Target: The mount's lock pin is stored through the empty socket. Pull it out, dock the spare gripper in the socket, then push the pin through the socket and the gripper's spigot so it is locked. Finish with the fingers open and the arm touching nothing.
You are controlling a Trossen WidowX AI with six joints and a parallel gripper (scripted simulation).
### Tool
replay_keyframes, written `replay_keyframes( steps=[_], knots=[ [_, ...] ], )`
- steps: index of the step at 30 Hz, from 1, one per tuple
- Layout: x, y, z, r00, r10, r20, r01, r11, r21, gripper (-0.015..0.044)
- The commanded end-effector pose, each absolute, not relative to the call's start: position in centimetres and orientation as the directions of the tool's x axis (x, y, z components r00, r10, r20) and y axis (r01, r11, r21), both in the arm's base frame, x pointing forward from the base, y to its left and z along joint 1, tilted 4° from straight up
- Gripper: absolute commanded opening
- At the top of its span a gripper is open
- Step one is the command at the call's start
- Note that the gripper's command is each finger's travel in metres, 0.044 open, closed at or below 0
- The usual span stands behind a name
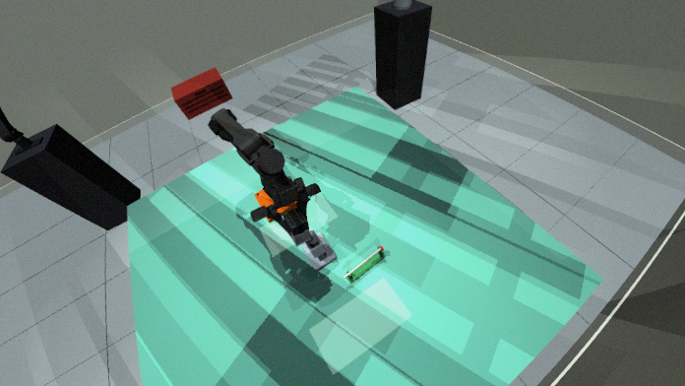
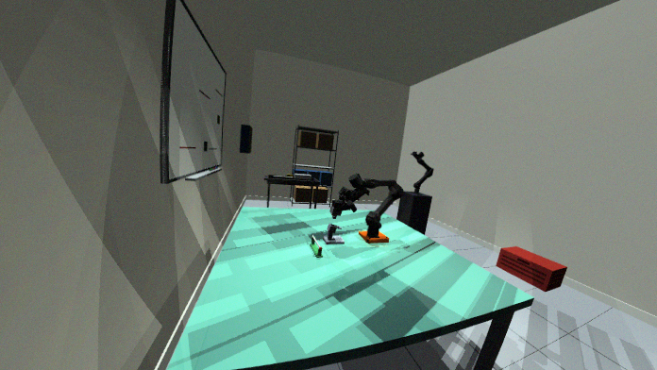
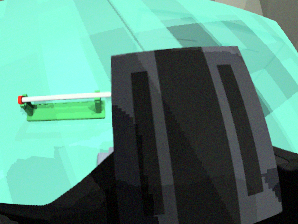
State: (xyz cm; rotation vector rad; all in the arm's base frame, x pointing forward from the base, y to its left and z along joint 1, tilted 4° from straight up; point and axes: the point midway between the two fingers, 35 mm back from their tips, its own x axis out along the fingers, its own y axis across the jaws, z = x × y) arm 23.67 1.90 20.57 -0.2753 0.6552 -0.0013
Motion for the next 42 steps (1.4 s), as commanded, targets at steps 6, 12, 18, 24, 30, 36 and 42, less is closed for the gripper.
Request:
replay_keyframes(
  steps=[6,12,18,24,30,36,42],
  knots=[
    [22.8,2.7,20.9,0.857,-0.013,-0.515,-0.061,0.99,-0.127,0.0],
    [22.2,3.1,20.6,0.881,0.028,-0.472,-0.06,0.997,-0.053,0.0],
    [22.2,3.1,20.6,0.884,0.033,-0.467,-0.061,0.997,-0.045,0.0],
    [22.2,3.1,20.6,0.884,0.033,-0.467,-0.061,0.997,-0.045,0.0],
    [22.4,3.2,20.3,0.883,0.032,-0.469,-0.06,0.997,-0.045,0.0],
    [22.9,3.3,19.6,0.88,0.03,-0.475,-0.06,0.997,-0.047,0.0],
    [23.2,3.2,18.8,0.879,0.029,-0.476,-0.059,0.997,-0.049,0.0]
  ],
)
